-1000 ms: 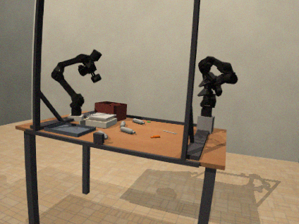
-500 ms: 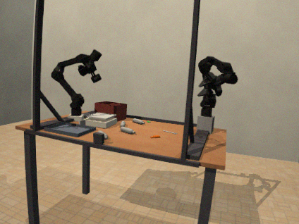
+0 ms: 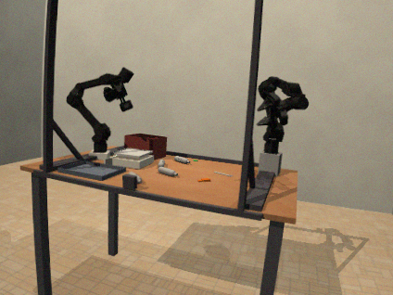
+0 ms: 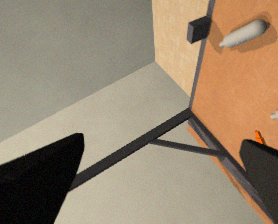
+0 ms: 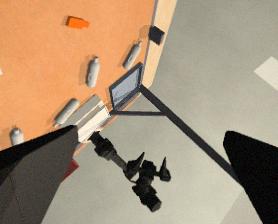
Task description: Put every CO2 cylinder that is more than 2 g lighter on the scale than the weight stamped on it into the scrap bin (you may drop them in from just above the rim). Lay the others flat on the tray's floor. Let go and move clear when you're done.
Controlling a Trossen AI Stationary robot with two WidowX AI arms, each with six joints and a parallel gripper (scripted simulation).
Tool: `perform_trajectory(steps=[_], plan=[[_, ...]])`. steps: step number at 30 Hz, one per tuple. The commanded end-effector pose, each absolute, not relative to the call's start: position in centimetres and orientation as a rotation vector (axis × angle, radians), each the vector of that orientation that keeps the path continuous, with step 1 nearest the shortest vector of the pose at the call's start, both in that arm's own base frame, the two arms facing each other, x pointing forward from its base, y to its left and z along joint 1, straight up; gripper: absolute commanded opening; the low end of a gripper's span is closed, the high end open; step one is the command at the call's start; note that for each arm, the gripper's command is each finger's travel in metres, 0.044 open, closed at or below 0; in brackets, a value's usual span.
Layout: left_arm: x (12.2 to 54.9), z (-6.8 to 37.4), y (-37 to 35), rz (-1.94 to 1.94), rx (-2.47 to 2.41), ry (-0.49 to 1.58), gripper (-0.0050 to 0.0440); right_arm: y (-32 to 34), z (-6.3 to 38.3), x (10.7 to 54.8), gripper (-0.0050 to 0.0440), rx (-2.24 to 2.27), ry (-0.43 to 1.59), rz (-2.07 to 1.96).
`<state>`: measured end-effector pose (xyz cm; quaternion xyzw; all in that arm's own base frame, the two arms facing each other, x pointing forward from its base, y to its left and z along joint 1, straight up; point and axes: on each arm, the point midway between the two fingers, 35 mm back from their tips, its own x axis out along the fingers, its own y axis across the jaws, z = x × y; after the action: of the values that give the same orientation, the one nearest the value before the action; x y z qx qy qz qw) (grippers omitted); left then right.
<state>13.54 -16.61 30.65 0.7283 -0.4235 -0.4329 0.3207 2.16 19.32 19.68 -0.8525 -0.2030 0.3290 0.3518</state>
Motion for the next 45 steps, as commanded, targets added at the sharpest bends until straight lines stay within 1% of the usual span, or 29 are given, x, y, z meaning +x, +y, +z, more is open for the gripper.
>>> perform_trajectory(steps=[1,4,6,13,19,21,29,36,39,45], plan=[[13.9,29.9,-16.4,-1.112,1.876,-1.004,0.044,17.5,20.7,4.5,0.044,-2.027,-0.493,0.784],[14.0,29.6,-16.4,-1.109,1.866,-0.979,0.044,17.2,20.9,5.0,0.044,-1.991,-0.486,0.771],[14.3,29.1,-16.3,-1.102,1.843,-0.922,0.044,16.5,21.2,5.9,0.044,-1.931,-0.477,0.744],[15.4,27.2,-16.1,-1.066,1.734,-0.677,0.044,14.7,21.9,8.3,0.044,-1.761,-0.438,0.674],[16.7,25.1,-15.8,-1.013,1.621,-0.444,0.044,12.9,21.1,10.0,0.044,-1.672,-0.367,0.646],[16.7,25.1,-15.8,-1.013,1.621,-0.444,0.044,12.9,21.1,10.0,0.044,-1.672,-0.367,0.646],[18.5,22.5,-15.6,-0.951,1.442,-0.151,0.044,11.4,20.0,11.2,0.044,-1.558,-0.279,0.638],[19.8,20.7,-15.4,-0.894,1.314,0.04,0.044,10.8,19.3,11.8,0.044,-1.482,-0.218,0.642],[20.1,20.9,-15.5,-0.877,1.289,0.061,0.044,10.8,19.4,11.9,0.044,-1.467,-0.217,0.641],[21.8,19.5,-15.4,-0.802,1.138,0.249,0.044,11.2,19.5,12.0,0.044,-1.409,-0.23,0.674]])
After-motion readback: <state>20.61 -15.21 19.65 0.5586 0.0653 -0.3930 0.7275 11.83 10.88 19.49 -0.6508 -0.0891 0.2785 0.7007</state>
